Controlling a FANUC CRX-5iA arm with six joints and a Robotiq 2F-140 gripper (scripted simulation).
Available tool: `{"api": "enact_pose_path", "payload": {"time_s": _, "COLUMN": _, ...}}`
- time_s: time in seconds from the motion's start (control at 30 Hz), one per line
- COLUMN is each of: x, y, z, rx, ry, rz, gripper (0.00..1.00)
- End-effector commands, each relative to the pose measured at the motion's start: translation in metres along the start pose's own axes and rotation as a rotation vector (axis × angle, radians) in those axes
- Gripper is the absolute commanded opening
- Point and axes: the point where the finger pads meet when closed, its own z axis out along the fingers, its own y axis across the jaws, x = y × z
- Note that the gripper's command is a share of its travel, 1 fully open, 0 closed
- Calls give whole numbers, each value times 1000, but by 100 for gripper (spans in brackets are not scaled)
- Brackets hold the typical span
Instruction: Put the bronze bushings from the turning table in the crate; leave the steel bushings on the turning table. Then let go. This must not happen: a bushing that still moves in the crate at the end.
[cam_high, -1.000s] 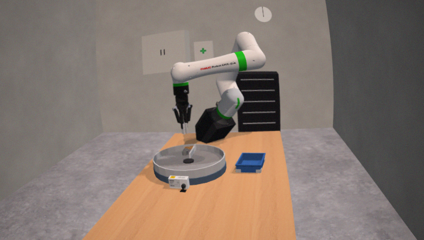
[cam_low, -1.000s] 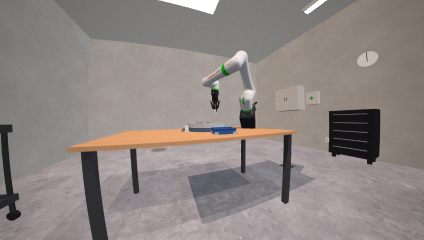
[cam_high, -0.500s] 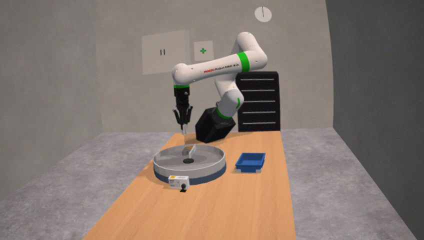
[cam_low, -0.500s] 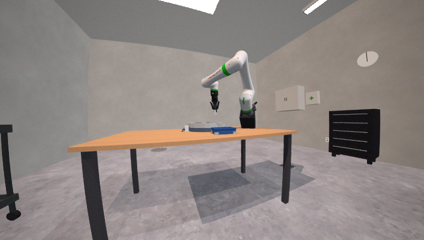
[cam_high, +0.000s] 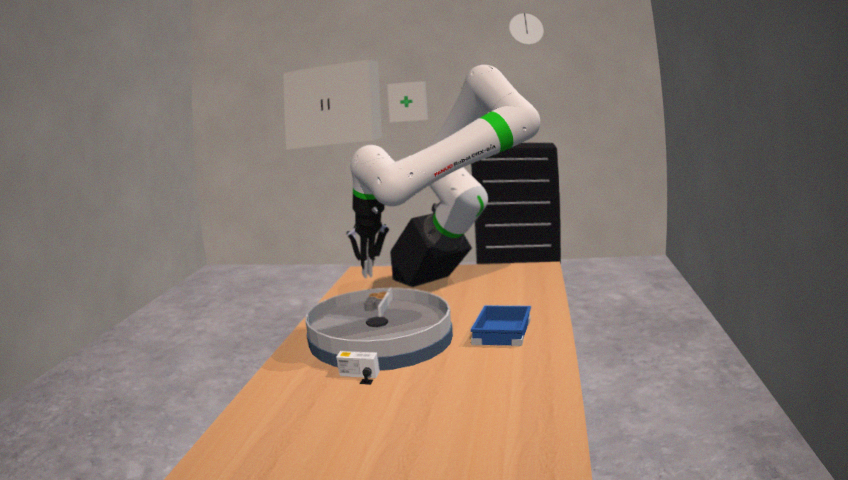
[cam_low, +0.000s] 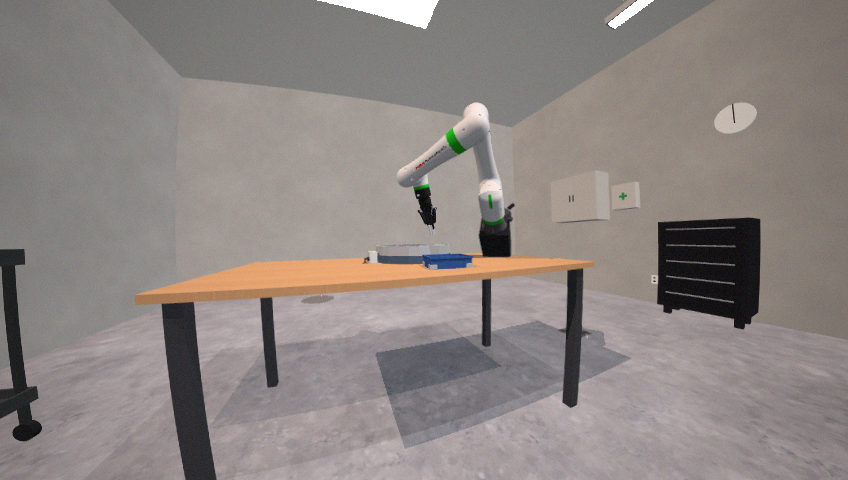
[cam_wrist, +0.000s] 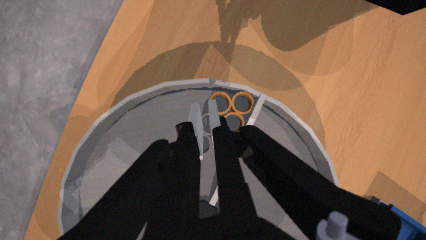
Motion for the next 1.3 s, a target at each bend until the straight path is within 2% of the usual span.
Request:
{"api": "enact_pose_path", "payload": {"time_s": 0.0, "x": 4, "y": 3, "z": 16, "rx": -35, "ry": 163, "rz": 90, "gripper": 6}}
{"api": "enact_pose_path", "payload": {"time_s": 0.17, "x": 5, "y": 3, "z": 28, "rx": -57, "ry": 277, "rz": 152, "gripper": 6}}
{"api": "enact_pose_path", "payload": {"time_s": 0.3, "x": 5, "y": 3, "z": 33, "rx": -63, "ry": 321, "rz": 175, "gripper": 6}}
{"api": "enact_pose_path", "payload": {"time_s": 1.27, "x": 6, "y": 3, "z": 33, "rx": -64, "ry": 328, "rz": 179, "gripper": 6}}
